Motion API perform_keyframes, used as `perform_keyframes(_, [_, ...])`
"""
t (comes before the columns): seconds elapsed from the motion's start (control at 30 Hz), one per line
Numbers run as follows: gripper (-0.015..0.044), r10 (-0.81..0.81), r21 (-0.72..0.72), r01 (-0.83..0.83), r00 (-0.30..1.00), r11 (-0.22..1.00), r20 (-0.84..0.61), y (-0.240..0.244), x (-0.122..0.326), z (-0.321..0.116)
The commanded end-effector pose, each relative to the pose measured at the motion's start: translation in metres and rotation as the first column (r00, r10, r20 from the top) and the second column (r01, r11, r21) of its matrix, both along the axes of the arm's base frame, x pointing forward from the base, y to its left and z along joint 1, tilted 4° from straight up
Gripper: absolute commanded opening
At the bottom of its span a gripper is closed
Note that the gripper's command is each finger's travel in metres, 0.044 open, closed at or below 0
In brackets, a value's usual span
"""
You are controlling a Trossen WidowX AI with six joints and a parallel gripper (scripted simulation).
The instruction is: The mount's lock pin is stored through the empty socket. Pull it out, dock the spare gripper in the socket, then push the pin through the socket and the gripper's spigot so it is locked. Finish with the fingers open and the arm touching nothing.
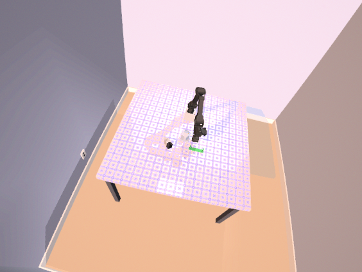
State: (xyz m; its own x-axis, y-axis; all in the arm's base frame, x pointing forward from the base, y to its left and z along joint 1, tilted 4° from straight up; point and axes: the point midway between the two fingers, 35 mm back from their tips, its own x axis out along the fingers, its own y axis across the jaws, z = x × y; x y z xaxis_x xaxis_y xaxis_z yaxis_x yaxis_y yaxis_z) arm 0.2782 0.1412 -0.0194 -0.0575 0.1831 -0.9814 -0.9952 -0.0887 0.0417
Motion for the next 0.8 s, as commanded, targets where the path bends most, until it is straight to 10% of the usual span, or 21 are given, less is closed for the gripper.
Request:
perform_keyframes(0.0, [0.0000,0.000,0.012,0.000,1.000,1.000,-0.001,0.003,0.000,0.001])
perform_keyframes(0.77, [0.0000,-0.003,0.011,0.003,1.000,1.000,-0.016,0.018,0.002,0.006])
